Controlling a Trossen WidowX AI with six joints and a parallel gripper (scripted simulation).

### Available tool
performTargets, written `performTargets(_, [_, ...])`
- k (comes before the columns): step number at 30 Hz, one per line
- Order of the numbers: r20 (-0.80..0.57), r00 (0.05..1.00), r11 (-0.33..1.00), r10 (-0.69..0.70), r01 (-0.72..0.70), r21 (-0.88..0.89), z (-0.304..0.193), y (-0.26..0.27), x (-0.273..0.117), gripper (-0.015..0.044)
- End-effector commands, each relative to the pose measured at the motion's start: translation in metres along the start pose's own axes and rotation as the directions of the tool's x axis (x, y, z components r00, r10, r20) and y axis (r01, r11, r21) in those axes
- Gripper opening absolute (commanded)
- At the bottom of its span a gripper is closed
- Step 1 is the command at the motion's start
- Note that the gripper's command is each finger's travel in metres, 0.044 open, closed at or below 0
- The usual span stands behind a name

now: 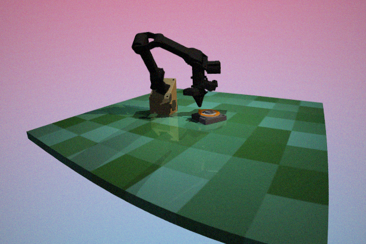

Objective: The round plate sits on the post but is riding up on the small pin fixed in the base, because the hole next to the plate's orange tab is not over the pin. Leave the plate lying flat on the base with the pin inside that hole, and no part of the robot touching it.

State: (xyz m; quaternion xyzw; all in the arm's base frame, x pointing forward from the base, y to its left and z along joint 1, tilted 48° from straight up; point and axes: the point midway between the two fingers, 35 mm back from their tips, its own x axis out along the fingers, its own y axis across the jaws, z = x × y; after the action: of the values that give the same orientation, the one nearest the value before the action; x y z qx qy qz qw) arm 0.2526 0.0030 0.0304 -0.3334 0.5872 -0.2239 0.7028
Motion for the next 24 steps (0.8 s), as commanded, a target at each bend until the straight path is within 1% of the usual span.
performTargets(1, [-0.011, 1.0, 1.0, -0.012, 0.011, -0.014, -0.004, 0.0, 0.018, 0.0])
performTargets(4, [-0.012, 1.0, 1.0, -0.013, 0.013, -0.014, -0.005, -0.001, 0.024, 0.0])
performTargets(24, [-0.012, 1.0, 1.0, -0.013, 0.012, -0.015, -0.021, 0.016, 0.026, 0.0])
